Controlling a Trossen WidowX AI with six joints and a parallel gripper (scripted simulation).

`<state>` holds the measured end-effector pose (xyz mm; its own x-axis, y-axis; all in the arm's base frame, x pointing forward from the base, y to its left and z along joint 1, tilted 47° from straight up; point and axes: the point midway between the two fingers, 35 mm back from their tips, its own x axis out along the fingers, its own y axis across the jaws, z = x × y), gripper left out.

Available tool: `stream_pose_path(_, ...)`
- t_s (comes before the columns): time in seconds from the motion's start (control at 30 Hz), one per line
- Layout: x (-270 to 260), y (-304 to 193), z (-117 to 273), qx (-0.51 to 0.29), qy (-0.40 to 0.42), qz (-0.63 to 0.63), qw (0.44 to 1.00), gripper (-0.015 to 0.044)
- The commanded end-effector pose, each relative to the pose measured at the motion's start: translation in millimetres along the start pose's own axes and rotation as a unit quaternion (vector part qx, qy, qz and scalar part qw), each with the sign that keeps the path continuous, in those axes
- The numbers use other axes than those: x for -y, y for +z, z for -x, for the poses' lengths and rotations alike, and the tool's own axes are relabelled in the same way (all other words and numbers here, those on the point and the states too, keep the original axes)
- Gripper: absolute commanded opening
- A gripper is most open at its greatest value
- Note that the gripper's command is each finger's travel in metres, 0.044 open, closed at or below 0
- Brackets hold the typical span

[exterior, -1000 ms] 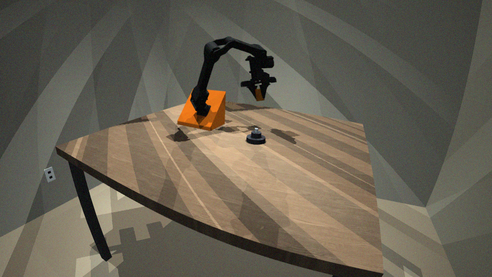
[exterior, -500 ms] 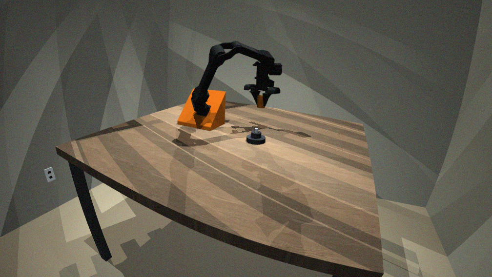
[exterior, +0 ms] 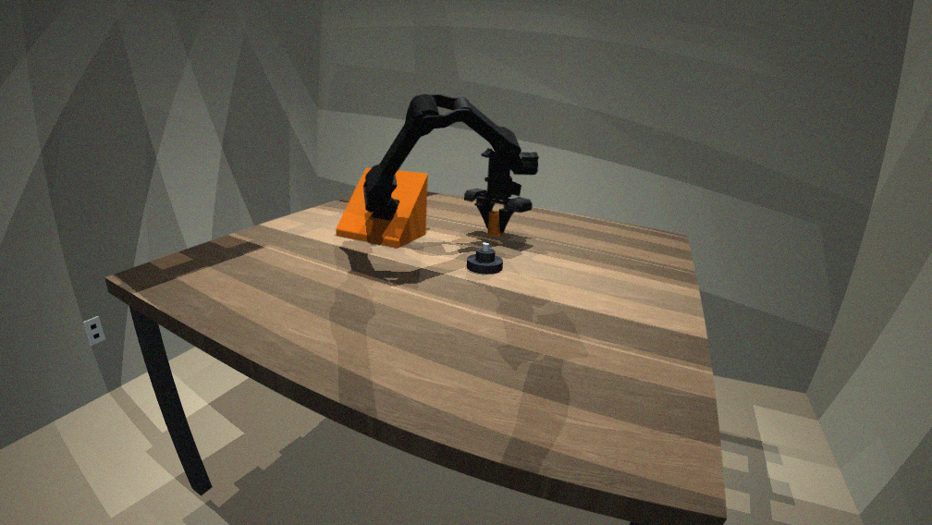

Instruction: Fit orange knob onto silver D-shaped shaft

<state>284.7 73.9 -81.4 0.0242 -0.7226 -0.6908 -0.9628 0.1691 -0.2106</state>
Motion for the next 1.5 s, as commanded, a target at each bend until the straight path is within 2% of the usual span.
stream_pose_path(0.0, 0, 0, -24, -0.003, 0.0, 0.001, 1.0, 0.0)
stream_pose_path(0.27, -2, -1, -32, -0.004, 0.001, 0.0, 1.0, 0.0)
stream_pose_path(0.57, -2, -1, -31, -0.004, 0.004, -0.001, 1.0, 0.0236)
stream_pose_path(1.1, -2, -1, -31, -0.004, 0.004, -0.001, 1.0, 0.024)
stream_pose_path(1.17, -1, 0, -21, -0.003, 0.004, 0.0, 1.0, 0.0292)
stream_pose_path(1.33, -2, 1, 48, -0.002, 0.002, 0.001, 1.0, 0.0424)
stream_pose_path(1.37, -2, 0, 50, -0.002, 0.001, 0.001, 1.0, 0.044)
stream_pose_path(1.47, -2, 0, 50, -0.002, 0.001, 0.001, 1.0, 0.044)
